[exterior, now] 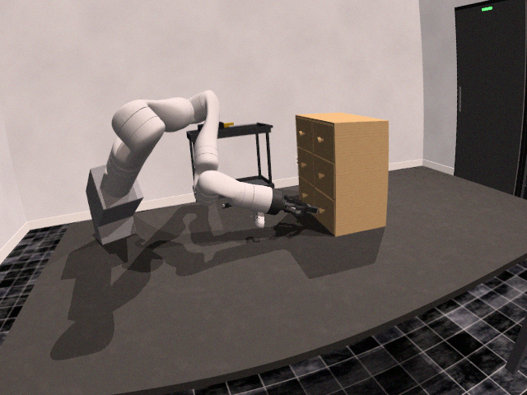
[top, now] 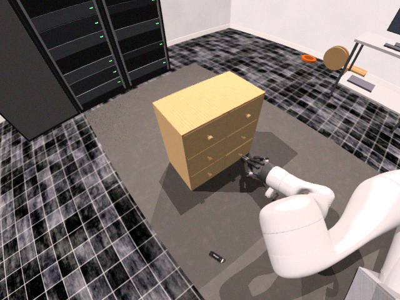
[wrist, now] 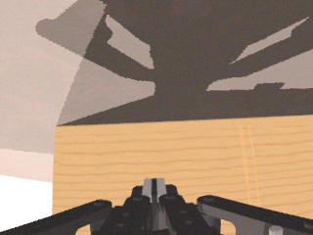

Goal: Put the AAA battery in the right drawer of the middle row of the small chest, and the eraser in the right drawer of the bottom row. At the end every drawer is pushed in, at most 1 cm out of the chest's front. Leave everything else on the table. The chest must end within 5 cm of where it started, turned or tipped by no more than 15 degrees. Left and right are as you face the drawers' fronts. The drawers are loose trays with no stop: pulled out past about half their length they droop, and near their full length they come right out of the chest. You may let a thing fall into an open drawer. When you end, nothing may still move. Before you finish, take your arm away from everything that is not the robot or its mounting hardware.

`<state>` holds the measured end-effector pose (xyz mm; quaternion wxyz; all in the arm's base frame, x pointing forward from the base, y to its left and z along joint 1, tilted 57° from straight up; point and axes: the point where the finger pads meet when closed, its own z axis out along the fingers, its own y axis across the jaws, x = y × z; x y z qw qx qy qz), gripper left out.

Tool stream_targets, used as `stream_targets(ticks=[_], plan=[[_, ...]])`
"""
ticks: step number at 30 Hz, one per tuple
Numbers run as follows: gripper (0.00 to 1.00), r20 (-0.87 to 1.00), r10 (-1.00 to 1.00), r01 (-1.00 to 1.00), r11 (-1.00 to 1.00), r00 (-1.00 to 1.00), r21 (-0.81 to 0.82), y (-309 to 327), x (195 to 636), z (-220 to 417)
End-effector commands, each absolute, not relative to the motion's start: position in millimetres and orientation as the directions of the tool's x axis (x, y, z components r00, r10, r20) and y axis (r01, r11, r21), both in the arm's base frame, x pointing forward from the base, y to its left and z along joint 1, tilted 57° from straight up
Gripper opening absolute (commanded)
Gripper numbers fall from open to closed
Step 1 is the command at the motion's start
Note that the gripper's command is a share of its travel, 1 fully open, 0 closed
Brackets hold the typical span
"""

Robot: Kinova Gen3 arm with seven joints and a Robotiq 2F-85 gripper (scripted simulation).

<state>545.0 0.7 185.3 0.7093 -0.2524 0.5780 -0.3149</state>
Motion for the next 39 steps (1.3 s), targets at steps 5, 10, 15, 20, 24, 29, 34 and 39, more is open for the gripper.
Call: stream_targets(ticks=[5, 10, 15, 20, 24, 29, 34, 39], plan=[[0.0, -0.658, -0.742, 0.158, 0.671, 0.129, -0.725, -1, 546, 185], [0.0, -0.656, -0.743, 0.165, 0.669, 0.132, -0.725, -2, 543, 187], [0.0, -0.655, -0.744, 0.165, 0.668, 0.131, -0.725, -7, 526, 180], [0.0, -0.655, -0.744, 0.165, 0.668, 0.131, -0.726, -12, 506, 170], [0.0, -0.655, -0.744, 0.165, 0.668, 0.131, -0.726, -13, 502, 168], [0.0, -0.655, -0.744, 0.164, 0.668, 0.132, -0.725, -13, 501, 167], [0.0, -0.656, -0.743, 0.164, 0.669, 0.132, -0.725, -13, 501, 167], [0.0, -0.656, -0.743, 0.164, 0.669, 0.132, -0.725, -12, 501, 167]])
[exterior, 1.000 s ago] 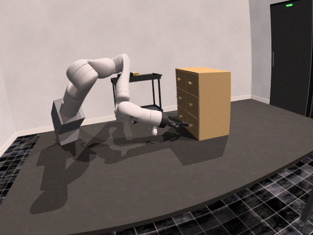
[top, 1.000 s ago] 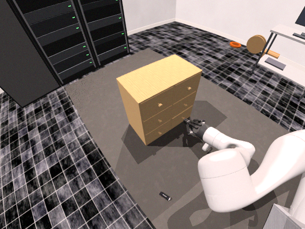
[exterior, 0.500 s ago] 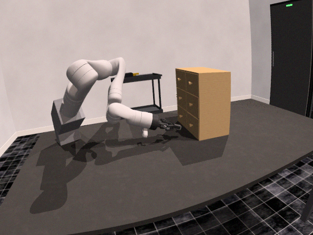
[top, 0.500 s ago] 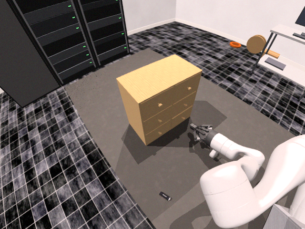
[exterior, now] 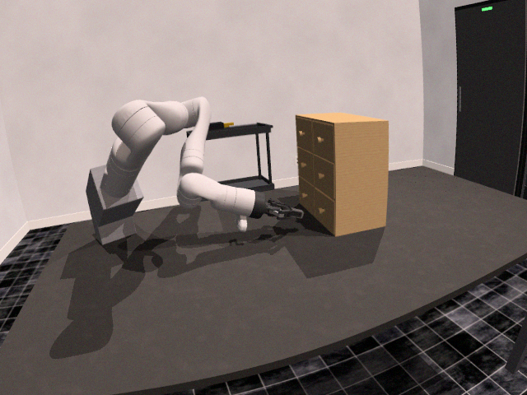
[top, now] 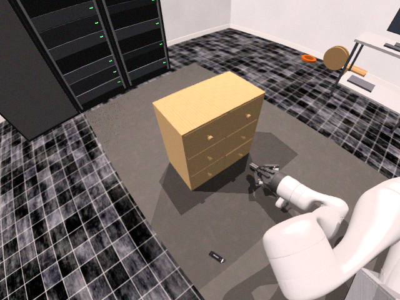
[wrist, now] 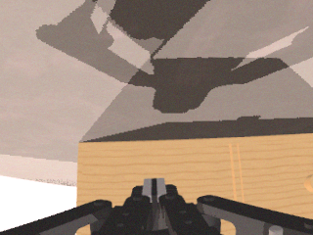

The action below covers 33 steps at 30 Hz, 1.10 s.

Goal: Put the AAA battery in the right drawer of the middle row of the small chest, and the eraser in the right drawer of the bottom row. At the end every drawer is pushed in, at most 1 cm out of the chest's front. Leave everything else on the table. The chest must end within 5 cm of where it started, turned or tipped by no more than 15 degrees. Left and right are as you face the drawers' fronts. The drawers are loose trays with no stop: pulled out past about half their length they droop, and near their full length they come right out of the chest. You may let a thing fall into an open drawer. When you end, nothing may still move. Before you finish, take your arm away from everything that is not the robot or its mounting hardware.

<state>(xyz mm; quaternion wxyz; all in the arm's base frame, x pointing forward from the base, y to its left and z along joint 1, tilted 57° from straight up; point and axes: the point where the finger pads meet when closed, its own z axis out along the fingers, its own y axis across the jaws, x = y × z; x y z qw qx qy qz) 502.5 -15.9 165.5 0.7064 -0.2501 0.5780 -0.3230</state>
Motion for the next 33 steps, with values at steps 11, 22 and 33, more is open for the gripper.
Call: stream_targets(ticks=[11, 22, 33], plan=[[0.0, -0.657, -0.742, 0.163, 0.671, 0.133, -0.724, -10, 501, 164], [0.0, -0.658, -0.741, 0.162, 0.672, 0.134, -0.723, -5, 501, 161], [0.0, -0.659, -0.74, 0.162, 0.672, 0.134, -0.722, 5, 499, 153]])
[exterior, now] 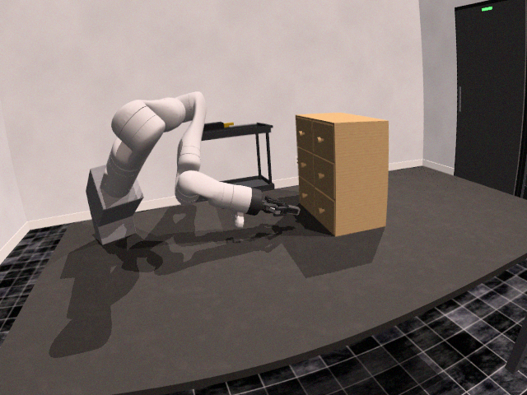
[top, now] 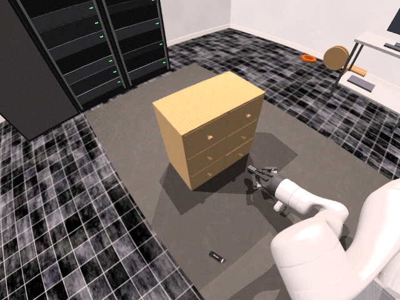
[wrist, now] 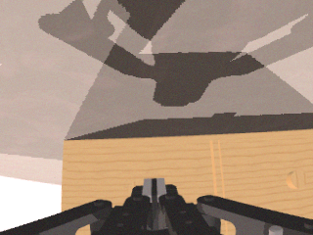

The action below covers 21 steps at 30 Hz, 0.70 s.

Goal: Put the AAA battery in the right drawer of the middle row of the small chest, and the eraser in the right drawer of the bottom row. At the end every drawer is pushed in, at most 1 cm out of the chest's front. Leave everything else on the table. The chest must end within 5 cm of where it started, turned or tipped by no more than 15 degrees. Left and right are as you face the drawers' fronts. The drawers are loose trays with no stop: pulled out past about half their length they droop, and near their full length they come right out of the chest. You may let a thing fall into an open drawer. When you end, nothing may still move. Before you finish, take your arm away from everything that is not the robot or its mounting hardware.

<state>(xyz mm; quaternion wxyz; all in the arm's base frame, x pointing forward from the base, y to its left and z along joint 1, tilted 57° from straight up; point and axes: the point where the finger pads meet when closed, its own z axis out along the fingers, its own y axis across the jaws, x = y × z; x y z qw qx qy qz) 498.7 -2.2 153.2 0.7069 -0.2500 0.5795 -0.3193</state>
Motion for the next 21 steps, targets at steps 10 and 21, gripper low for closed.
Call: stream_targets(ticks=[10, 21], plan=[[0.0, -0.659, -0.74, 0.162, 0.673, 0.134, -0.722, 15, 497, 146], [0.0, -0.659, -0.74, 0.162, 0.673, 0.134, -0.722, 27, 494, 137]])
